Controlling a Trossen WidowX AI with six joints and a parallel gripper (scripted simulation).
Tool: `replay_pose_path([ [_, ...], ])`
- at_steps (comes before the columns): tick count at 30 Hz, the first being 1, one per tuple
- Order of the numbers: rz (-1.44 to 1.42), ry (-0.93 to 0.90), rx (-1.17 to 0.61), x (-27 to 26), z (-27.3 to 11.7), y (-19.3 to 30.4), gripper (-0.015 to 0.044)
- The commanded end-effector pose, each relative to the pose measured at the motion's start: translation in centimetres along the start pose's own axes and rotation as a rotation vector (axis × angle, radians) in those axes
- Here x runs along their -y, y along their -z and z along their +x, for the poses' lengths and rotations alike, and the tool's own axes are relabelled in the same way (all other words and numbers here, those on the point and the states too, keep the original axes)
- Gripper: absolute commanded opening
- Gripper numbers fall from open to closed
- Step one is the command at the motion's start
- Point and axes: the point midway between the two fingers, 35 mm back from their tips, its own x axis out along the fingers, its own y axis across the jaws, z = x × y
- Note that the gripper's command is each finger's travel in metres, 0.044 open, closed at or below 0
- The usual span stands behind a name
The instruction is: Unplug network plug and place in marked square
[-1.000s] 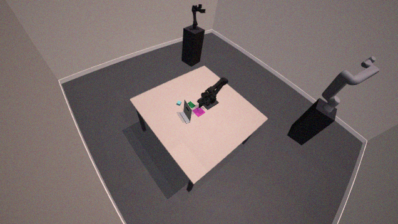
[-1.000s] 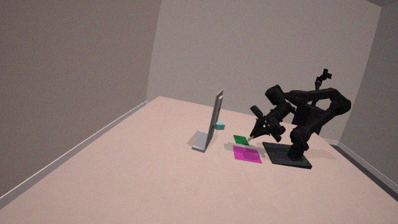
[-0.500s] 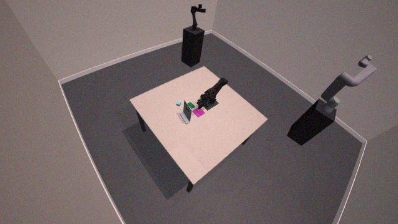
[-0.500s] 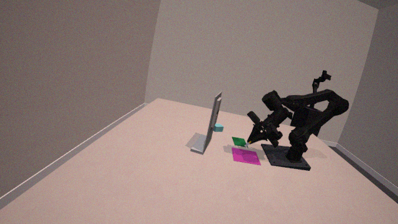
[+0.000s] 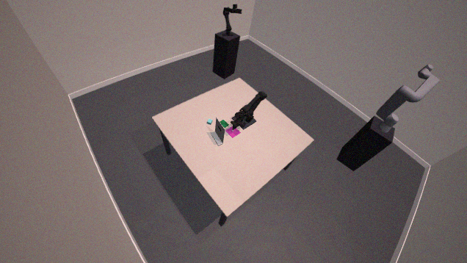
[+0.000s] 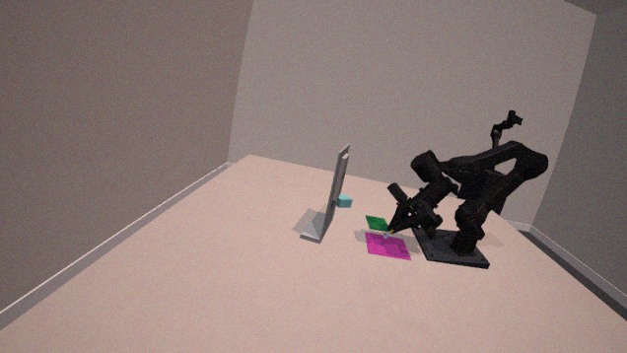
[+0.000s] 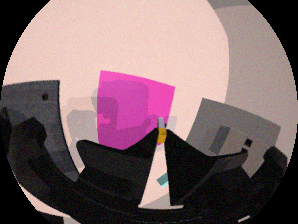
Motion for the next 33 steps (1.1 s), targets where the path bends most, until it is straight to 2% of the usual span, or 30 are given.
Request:
replay_pose_path([
  [1,0.004,-0.007,-0.006,-0.6,0.6,0.1,0.0000],
  [33,-0.003,-0.006,-0.004,-1.6,1.9,-0.1,0.0000],
])
